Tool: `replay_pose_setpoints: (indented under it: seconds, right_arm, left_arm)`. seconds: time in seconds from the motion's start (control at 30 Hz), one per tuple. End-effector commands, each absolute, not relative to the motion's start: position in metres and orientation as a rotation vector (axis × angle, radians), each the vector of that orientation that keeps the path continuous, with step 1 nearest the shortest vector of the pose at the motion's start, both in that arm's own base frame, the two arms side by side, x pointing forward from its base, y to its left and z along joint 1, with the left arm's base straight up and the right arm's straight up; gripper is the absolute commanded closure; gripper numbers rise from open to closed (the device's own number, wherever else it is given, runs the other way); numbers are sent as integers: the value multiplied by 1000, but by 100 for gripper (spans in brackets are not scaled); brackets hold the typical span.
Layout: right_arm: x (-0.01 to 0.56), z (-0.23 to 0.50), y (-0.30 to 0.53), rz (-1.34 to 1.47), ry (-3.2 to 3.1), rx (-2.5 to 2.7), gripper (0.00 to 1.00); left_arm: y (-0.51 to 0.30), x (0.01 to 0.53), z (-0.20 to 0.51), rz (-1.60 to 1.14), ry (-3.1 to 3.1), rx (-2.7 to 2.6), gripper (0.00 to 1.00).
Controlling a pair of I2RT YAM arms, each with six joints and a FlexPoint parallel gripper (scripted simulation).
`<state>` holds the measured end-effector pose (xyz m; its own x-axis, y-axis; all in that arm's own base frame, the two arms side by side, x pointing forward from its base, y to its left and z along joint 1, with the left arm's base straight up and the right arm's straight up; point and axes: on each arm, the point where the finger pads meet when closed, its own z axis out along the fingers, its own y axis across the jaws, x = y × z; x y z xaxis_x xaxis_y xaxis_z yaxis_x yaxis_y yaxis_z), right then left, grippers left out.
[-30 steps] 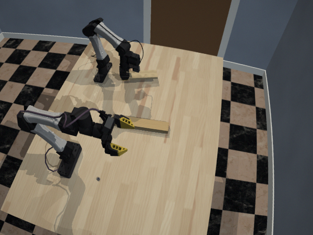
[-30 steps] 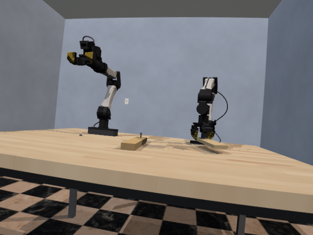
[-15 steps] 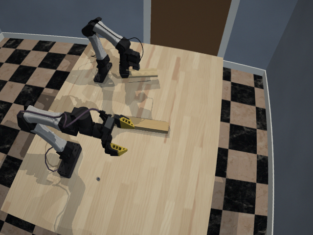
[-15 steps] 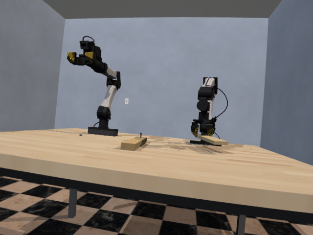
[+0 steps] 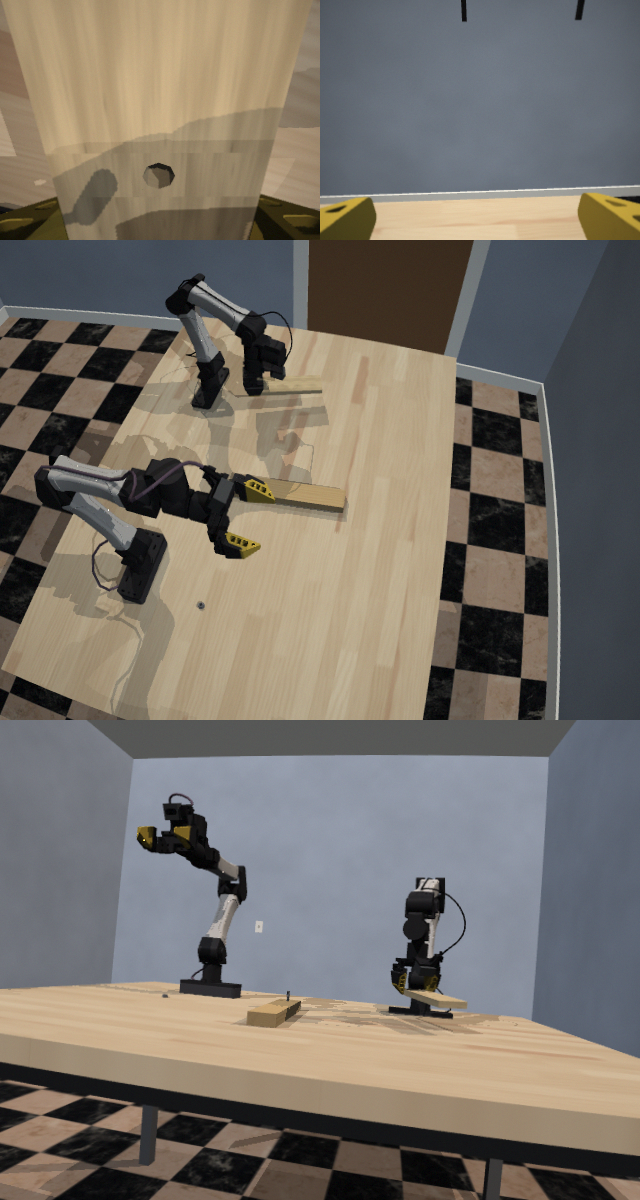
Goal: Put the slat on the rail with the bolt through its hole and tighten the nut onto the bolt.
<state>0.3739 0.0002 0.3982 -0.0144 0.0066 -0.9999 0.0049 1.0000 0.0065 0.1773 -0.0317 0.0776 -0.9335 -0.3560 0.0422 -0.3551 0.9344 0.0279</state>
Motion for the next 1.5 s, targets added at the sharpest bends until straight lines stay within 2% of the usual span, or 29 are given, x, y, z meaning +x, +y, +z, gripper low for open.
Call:
replay_pose_setpoints:
  seconds: [0.0,1.1,1.47]
  right_arm:
    - [375,405,0,0,1563,0,0]
    - [375,405,0,0,1563,0,0]
    - [375,405,0,0,1563,0,0]
  left_arm:
    - [-33,186,96,3,-3096,573,33]
    - [-33,185,103,4,-3096,573,33]
    - [-57,212,119,13,-3114,535,33]
